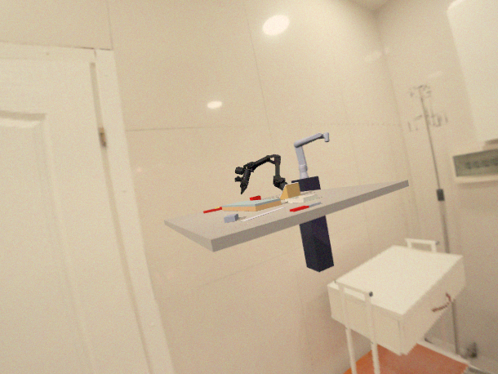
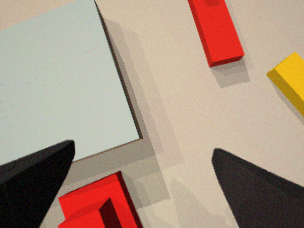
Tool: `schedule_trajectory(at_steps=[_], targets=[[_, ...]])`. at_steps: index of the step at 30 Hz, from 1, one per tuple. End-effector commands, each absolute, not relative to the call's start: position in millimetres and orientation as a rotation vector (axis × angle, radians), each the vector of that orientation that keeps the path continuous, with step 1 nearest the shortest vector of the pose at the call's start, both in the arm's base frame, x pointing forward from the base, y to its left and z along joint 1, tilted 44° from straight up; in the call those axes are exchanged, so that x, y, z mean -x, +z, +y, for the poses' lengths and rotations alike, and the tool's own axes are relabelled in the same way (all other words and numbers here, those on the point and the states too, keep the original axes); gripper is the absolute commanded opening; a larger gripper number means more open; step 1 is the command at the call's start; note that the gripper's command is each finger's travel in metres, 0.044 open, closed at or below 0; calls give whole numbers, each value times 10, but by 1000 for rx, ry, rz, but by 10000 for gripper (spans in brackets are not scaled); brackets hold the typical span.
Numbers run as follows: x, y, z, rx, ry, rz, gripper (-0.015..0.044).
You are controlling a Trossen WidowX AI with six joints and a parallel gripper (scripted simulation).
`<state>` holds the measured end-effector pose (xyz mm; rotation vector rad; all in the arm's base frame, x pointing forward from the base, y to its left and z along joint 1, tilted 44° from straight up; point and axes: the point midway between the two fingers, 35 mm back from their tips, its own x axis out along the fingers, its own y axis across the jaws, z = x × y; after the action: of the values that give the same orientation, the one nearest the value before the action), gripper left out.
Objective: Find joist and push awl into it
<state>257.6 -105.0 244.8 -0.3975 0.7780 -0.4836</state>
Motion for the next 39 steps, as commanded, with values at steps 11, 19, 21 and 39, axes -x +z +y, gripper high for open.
schedule_trajectory(at_steps=[11, 19, 21, 39], targets=[[-2054, 1707, -738, 785, -297, 1128, 440], [-2008, 1711, -753, 785, -297, 1128, 440], [-1988, 1713, -760, 785, -297, 1128, 440], [-1996, 1576, -887, 781, -296, 1131, 440]])
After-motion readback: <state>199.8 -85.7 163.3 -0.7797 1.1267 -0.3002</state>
